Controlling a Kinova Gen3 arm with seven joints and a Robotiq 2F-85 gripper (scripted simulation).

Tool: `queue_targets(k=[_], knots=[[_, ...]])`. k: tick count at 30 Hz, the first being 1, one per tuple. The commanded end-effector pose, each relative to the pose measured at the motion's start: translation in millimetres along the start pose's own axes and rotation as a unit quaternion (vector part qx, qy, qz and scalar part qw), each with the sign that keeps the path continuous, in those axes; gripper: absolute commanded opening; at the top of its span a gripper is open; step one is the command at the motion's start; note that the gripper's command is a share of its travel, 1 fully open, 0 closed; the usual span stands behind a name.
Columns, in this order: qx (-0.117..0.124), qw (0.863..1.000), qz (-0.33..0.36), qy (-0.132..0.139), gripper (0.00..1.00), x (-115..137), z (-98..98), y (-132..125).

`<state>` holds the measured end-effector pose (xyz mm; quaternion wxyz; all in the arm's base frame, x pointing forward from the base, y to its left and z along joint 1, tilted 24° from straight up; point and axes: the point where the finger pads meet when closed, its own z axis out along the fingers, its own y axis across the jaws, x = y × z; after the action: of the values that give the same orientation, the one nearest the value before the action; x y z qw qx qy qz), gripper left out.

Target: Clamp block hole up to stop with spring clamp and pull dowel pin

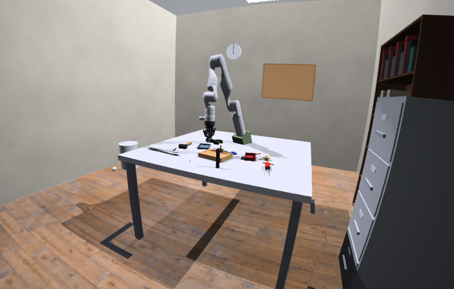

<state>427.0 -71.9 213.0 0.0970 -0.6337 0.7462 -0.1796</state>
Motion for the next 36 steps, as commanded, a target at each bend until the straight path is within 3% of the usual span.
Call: queue_targets(k=[1,6,36], knots=[[0.003,1.000,0.000,-0.001,0.32,10.4,-1.0,14.6],[0.003,1.000,-0.001,0.000,0.32,16.7,-0.9,24.8],[0.003,1.000,-0.001,0.000,0.32,16.9,-0.9,25.1]])
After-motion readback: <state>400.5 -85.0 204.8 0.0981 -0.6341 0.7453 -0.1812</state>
